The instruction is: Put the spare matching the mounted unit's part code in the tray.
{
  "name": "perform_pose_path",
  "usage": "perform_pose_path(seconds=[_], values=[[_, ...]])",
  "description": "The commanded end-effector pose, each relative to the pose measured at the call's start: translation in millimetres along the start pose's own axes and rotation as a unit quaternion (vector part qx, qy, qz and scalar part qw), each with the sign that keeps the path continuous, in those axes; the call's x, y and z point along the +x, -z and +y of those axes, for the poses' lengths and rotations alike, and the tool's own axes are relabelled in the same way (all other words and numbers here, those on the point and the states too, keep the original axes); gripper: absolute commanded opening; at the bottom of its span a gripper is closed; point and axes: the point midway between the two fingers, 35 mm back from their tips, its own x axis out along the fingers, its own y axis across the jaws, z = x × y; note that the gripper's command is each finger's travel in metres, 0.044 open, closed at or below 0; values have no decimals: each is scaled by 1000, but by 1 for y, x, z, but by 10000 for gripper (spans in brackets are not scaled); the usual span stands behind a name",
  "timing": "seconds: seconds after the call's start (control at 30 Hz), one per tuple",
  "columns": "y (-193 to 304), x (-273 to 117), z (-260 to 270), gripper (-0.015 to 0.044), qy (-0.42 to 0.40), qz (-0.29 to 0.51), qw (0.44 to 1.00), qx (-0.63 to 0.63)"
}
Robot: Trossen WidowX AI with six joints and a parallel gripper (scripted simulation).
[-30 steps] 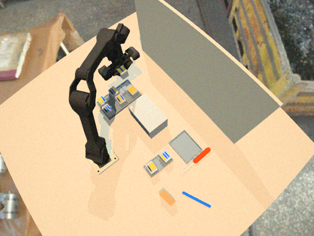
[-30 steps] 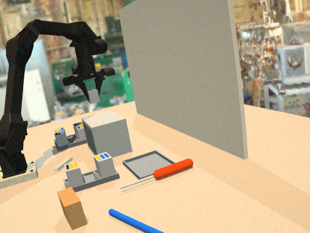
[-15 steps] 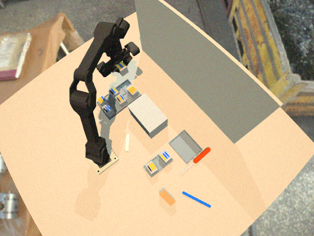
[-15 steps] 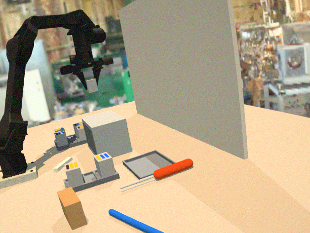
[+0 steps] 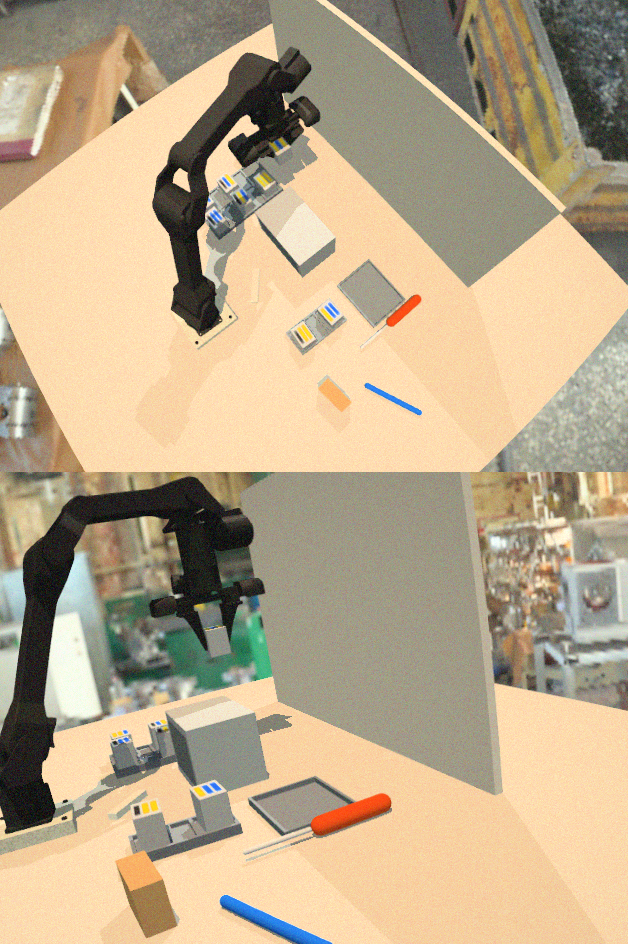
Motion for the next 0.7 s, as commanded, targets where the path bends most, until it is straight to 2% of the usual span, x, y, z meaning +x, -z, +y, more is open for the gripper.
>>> perform_pose_path(seconds=[0.0, 0.67], values=[[25, 1, -10, 0, 1, 1, 1000, 7], [154, 0, -39, 0, 8, 23, 1000, 17]])
